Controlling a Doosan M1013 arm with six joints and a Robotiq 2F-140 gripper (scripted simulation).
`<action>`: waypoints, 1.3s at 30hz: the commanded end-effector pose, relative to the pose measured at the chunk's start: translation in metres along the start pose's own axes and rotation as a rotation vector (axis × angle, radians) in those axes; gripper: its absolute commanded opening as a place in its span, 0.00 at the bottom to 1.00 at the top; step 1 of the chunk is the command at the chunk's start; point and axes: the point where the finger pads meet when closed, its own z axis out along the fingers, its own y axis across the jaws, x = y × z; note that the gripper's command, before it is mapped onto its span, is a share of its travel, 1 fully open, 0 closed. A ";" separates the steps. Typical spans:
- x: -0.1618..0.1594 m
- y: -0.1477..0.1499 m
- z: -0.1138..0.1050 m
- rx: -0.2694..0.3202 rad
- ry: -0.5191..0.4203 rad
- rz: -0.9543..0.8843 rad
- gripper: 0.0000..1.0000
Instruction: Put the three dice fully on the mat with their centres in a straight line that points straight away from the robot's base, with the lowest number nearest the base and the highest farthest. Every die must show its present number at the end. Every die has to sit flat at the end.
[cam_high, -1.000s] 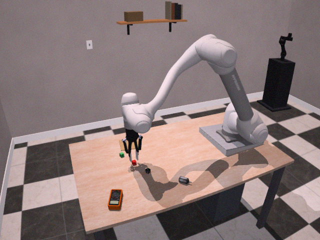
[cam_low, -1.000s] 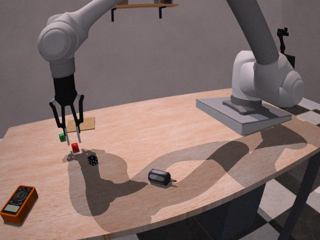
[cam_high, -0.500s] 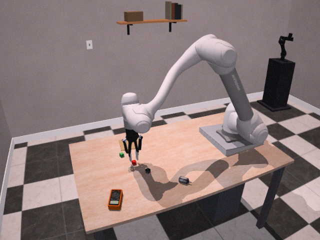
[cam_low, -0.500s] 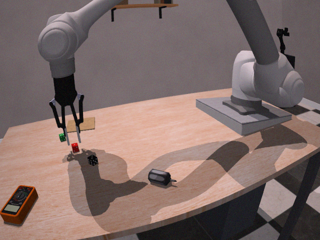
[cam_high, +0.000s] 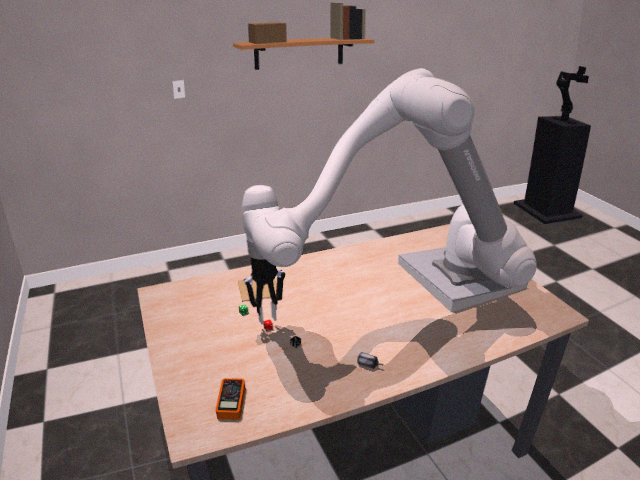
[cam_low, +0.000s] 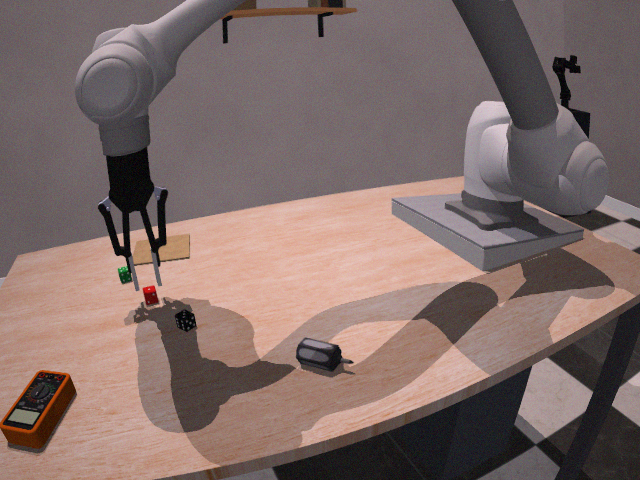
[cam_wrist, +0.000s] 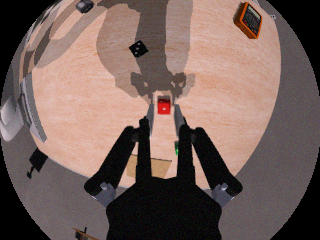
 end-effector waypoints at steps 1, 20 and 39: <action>0.000 0.001 -0.001 -0.002 0.000 0.000 0.32; 0.000 0.001 -0.001 -0.002 0.000 0.000 0.32; 0.000 0.001 0.004 -0.002 0.000 0.000 0.32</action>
